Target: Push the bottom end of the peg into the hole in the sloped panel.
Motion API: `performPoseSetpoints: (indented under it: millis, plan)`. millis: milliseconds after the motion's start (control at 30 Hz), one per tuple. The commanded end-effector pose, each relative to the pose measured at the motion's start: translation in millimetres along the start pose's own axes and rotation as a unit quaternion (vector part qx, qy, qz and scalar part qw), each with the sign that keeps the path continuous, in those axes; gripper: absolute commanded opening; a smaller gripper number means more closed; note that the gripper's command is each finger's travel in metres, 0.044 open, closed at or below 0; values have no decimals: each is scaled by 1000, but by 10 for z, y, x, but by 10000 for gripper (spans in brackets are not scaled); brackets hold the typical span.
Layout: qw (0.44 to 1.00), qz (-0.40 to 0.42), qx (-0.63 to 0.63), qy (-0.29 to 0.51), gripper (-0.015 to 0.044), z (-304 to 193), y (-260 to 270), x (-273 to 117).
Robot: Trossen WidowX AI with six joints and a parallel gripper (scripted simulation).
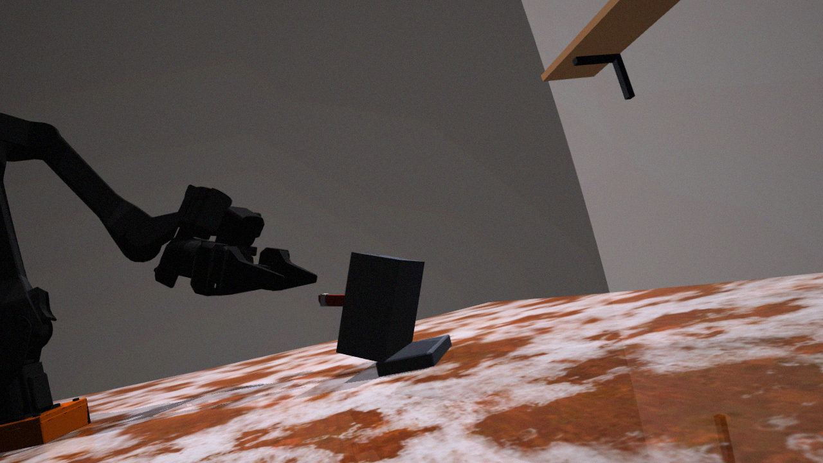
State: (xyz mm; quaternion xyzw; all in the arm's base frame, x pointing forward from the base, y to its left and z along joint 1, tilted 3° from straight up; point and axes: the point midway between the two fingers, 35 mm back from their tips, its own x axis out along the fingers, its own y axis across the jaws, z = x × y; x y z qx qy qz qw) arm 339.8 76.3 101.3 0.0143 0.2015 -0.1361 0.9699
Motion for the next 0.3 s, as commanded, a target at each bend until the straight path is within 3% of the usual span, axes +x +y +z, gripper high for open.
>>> performPoseSetpoints:
  millis: [0,267]
  plan:
    - [1000,-1,1,0,440,-2,-4,-44]
    - [1000,-1,1,-1,440,-1,2,-122]
